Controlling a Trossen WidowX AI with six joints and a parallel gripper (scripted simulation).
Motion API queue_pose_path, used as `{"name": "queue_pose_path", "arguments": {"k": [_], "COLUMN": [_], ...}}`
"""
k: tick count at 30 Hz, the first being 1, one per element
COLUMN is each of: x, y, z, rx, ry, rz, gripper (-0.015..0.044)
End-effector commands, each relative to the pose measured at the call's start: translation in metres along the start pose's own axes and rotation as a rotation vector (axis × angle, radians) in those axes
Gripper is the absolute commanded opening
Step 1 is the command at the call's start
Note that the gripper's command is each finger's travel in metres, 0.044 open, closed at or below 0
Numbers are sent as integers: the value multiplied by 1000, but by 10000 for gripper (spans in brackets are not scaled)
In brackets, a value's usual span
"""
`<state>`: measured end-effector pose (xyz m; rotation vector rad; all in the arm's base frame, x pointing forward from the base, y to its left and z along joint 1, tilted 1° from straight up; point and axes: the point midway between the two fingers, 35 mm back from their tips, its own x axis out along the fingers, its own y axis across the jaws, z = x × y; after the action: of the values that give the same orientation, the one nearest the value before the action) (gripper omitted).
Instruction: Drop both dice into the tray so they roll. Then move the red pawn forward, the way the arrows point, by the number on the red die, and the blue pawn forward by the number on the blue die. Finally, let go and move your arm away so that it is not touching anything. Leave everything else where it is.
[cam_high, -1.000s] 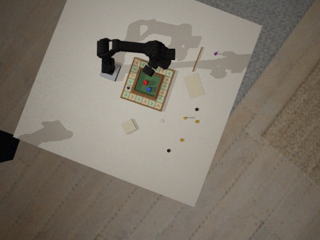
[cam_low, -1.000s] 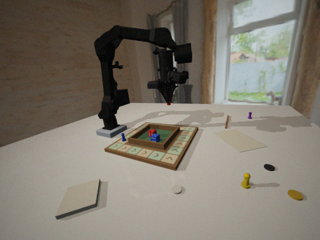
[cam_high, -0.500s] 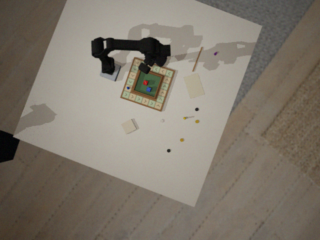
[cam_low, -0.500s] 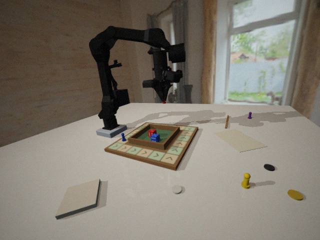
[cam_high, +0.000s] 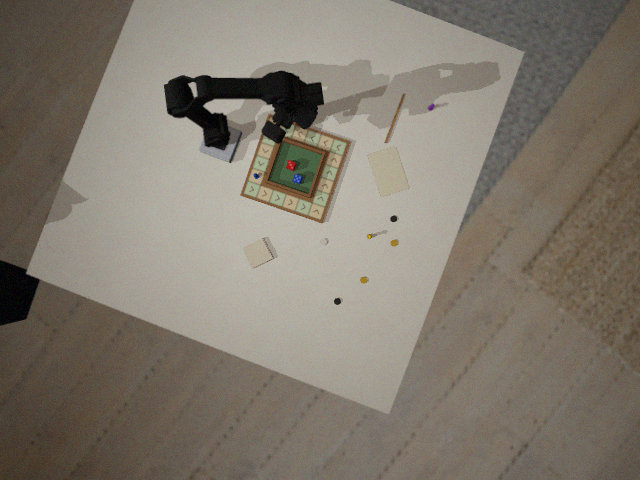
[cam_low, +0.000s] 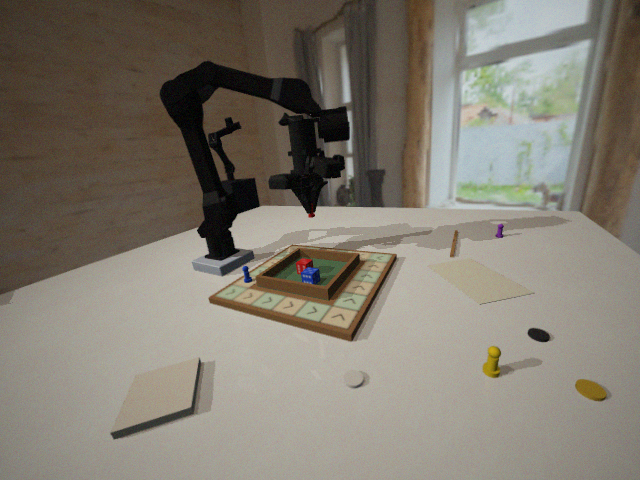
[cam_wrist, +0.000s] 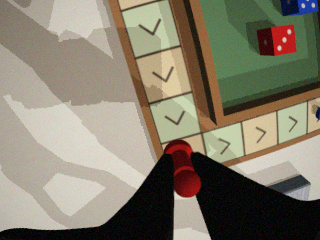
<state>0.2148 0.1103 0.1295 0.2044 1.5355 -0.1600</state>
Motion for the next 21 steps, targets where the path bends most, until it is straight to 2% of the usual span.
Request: {"name": "queue_pose_path", "arguments": {"k": [1,14,21], "x": [8,38,50], "y": [-4,-20,-20], "z": [-13,-53,-54], "rx": [5,5,5], "ry": [-2,1,1], "rz": [-3,-4,-4], "gripper": [0,0,0]}}
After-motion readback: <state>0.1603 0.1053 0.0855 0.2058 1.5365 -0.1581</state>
